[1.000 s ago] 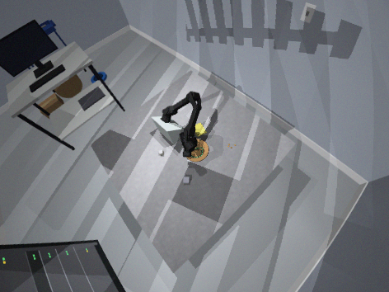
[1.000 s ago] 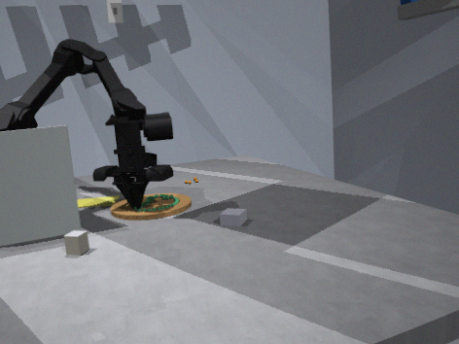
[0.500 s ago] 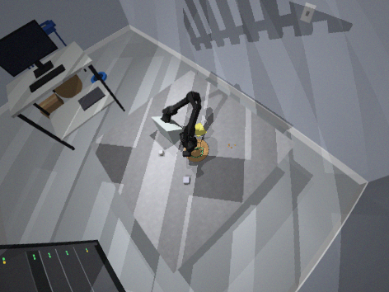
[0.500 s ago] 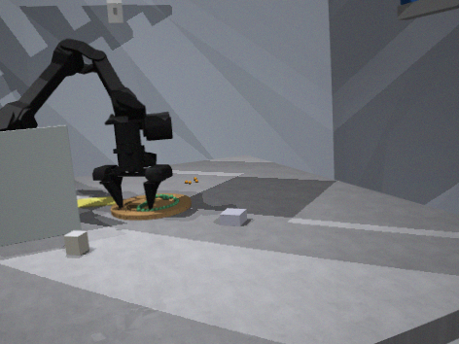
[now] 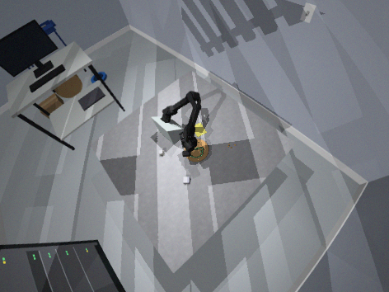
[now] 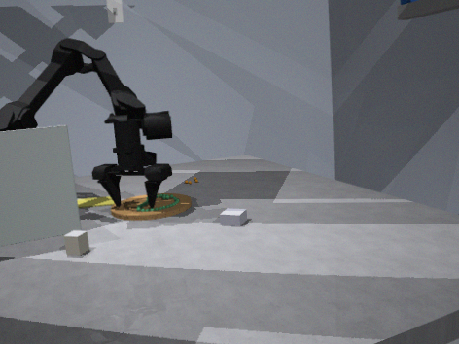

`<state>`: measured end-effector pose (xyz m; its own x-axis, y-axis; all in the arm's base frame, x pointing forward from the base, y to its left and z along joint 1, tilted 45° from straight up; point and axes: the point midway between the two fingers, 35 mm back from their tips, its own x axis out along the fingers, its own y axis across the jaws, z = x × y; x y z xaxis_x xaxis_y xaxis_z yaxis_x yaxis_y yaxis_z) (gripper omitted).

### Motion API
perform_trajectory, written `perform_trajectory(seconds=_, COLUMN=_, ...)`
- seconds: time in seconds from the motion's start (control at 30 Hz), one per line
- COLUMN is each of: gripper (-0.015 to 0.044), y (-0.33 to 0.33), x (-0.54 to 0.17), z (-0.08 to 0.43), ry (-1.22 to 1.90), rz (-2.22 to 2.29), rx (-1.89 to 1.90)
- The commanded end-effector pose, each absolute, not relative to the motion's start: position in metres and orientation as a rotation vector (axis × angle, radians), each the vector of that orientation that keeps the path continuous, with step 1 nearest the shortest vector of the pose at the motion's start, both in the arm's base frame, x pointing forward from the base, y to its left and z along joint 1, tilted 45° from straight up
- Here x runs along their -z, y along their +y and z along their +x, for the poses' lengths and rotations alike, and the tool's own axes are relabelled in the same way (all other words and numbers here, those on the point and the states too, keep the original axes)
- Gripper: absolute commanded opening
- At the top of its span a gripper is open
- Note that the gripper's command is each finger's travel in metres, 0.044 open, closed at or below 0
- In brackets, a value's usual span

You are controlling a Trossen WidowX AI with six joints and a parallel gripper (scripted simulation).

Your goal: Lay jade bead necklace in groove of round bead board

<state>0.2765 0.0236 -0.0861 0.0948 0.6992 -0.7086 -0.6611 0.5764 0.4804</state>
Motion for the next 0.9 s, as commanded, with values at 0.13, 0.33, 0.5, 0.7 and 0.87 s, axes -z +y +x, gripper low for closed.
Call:
perform_trajectory(seconds=0.13, gripper=0.044, y=0.023, x=0.086, z=0.278, ry=1.073, rz=0.036, rx=-1.011)
perform_trajectory(seconds=0.33, gripper=0.044, y=0.023, x=0.086, z=0.278, ry=1.073, rz=0.036, rx=-1.011)
perform_trajectory(seconds=0.5, gripper=0.0335, y=0.02, x=0.083, z=0.278, ry=1.194, rz=0.237, rx=-0.872)
perform_trajectory(seconds=0.7, gripper=0.0177, y=0.012, x=0.078, z=0.279, ry=1.437, rz=0.728, rx=-0.484)
perform_trajectory(seconds=0.87, gripper=0.012, y=0.006, x=0.073, z=0.279, ry=1.577, rz=1.129, rx=-0.111)
